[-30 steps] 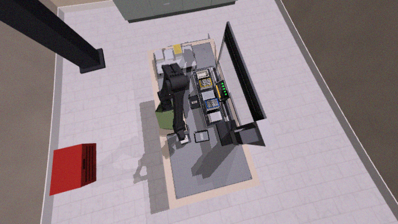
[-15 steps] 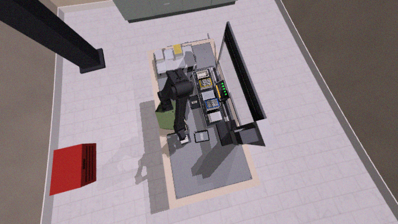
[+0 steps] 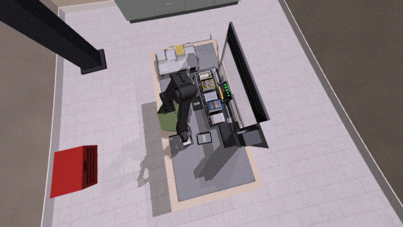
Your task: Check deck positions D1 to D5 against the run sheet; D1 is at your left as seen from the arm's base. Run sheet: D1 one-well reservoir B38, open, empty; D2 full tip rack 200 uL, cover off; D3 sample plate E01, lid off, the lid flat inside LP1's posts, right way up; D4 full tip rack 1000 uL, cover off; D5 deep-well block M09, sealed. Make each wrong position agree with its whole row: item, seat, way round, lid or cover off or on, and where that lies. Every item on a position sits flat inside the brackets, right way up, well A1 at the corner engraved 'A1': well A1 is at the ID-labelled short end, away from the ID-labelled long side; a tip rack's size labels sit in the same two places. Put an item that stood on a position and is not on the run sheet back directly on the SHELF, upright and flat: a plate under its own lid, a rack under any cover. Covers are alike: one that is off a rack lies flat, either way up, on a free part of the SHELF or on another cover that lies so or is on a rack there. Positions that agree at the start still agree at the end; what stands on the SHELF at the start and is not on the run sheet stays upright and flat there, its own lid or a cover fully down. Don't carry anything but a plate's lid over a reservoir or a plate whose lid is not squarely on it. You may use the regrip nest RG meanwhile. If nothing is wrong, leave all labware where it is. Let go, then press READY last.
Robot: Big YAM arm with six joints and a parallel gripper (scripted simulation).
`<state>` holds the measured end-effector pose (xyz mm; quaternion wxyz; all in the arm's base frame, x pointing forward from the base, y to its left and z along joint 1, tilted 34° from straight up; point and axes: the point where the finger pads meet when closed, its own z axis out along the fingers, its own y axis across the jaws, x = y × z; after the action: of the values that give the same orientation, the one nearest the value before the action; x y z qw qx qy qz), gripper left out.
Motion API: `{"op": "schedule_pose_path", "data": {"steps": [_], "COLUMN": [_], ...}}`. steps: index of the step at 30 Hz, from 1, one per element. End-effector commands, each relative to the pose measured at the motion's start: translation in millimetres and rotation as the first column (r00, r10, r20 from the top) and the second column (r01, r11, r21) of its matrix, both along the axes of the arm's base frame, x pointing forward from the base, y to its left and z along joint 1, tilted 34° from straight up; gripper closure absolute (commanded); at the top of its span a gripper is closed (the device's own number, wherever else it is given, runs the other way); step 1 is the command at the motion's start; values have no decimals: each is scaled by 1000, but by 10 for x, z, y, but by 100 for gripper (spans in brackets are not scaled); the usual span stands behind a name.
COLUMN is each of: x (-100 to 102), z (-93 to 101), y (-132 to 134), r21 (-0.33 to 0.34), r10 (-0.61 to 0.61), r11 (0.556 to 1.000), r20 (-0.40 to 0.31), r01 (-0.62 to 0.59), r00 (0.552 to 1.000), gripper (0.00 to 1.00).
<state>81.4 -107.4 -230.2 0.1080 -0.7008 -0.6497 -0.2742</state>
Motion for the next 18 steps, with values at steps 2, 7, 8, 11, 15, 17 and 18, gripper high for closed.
{"op": "schedule_pose_path", "data": {"steps": [2, 7, 8, 11, 15, 17, 18], "x": [-4, -9, -10, -10, -12, -12, -13], "z": [-83, -111, -120, -147, -182, -200, -209], "y": [-142, -188, -203, -249, -310, -340, -356], "r21": [-5, -10, -10, -11, -11, -12, -12], "r10": [-26, -13, -12, -12, -12, -12, -12], "r11": [1000, 1000, 1000, 1000, 1000, 1000, 1000], "r20": [-4, 2, 2, 3, 3, 3, 3], "r01": [26, 13, 12, 12, 12, 12, 12], "r00": [1000, 1000, 1000, 1000, 1000, 1000, 1000], "gripper": [100, 100, 100, 100, 100, 100, 100]}}
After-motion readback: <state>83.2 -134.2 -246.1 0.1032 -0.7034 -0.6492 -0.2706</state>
